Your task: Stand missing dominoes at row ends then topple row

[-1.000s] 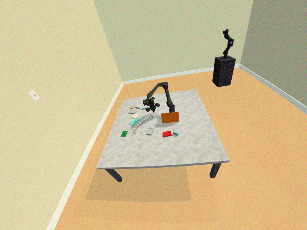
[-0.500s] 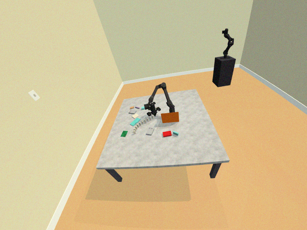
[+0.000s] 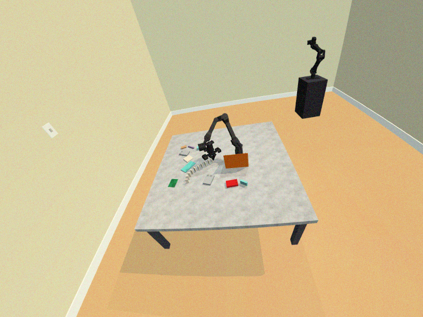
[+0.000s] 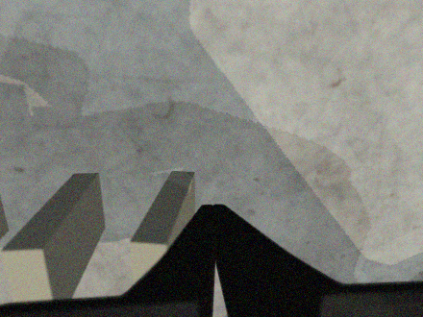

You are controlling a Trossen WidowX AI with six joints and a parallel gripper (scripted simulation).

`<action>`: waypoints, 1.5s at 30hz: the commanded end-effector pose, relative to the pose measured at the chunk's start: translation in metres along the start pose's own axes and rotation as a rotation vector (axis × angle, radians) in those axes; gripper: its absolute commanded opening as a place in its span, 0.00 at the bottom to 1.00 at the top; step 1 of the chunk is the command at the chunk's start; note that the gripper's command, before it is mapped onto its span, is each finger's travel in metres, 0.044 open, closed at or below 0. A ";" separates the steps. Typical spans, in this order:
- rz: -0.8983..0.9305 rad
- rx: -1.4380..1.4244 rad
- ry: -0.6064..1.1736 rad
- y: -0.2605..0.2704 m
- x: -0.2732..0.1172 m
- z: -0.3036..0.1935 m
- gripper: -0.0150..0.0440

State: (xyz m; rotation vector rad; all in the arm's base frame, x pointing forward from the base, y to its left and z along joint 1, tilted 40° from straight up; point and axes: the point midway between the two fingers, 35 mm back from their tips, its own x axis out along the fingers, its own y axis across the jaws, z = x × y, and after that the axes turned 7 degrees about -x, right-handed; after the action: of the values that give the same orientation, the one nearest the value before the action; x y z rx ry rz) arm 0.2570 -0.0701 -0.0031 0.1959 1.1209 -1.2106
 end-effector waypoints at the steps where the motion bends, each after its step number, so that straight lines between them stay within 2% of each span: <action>1: 0.004 0.006 -0.004 0.008 -0.002 0.003 0.25; 6: -0.008 0.001 0.000 0.007 -0.006 0.001 0.25; 14: 0.006 0.006 -0.002 0.031 -0.060 0.003 0.25; 45: 0.007 0.006 -0.002 0.032 -0.061 0.003 0.25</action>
State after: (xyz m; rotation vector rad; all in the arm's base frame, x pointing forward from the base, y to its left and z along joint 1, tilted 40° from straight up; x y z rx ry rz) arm 0.2890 -0.0212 0.0321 0.1969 1.1102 -1.2089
